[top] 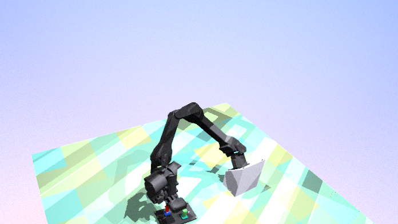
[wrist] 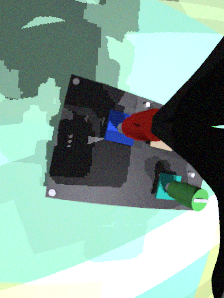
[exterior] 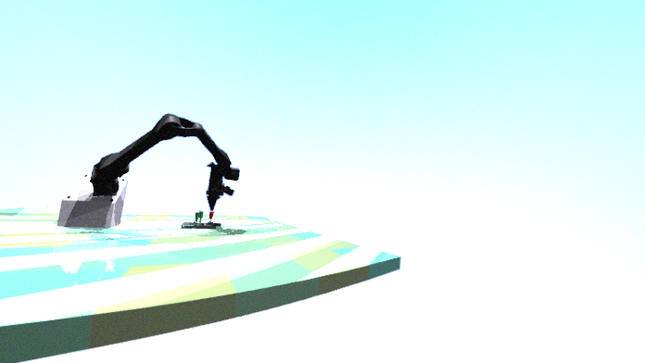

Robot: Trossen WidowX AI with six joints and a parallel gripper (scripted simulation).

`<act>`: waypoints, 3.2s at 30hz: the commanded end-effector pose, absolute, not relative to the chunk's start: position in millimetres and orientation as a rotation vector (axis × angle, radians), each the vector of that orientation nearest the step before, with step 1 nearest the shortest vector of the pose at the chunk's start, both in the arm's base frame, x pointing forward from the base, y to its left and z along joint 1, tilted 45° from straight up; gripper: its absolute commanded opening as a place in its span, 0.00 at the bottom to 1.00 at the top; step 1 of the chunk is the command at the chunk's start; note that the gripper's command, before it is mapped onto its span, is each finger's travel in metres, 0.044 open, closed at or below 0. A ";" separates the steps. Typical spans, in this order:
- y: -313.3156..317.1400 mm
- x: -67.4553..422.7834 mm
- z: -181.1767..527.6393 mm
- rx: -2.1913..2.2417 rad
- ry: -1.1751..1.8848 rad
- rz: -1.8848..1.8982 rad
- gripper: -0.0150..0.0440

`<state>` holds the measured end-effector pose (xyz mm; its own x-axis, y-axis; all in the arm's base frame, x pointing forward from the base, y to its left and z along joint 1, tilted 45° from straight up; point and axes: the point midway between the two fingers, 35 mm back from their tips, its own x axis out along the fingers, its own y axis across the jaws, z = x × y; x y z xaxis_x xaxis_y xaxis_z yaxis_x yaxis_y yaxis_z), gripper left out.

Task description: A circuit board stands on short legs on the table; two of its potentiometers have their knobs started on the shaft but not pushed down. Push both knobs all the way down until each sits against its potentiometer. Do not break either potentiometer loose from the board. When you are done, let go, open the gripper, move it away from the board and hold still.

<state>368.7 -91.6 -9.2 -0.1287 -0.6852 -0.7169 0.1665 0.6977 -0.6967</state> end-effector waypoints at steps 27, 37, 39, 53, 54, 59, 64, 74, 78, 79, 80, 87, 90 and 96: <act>-94.4 368.2 -11.0 -0.446 1.538 -0.774 0.25; -96.4 367.8 -13.0 -0.447 1.538 -0.774 0.25; -96.4 367.8 -13.0 -0.447 1.538 -0.774 0.25; -98.8 367.3 -15.5 -0.447 1.538 -0.774 0.25; -98.8 367.3 -15.5 -0.447 1.538 -0.774 0.25; -100.2 367.1 -16.9 -0.447 1.538 -0.774 0.25; -101.3 366.8 -18.0 -0.447 1.538 -0.774 0.25; -102.7 366.6 -19.4 -0.447 1.538 -0.774 0.25; -103.7 366.4 -20.5 -0.447 1.538 -0.774 0.25; -103.7 366.4 -20.5 -0.447 1.538 -0.774 0.25; -103.7 366.4 -20.5 -0.447 1.538 -0.774 0.25; -104.1 366.3 -20.9 -0.447 1.538 -0.774 0.25; -105.6 366.0 -22.4 -0.447 1.537 -0.774 0.25; -106.2 365.9 -23.0 -0.447 1.537 -0.774 0.25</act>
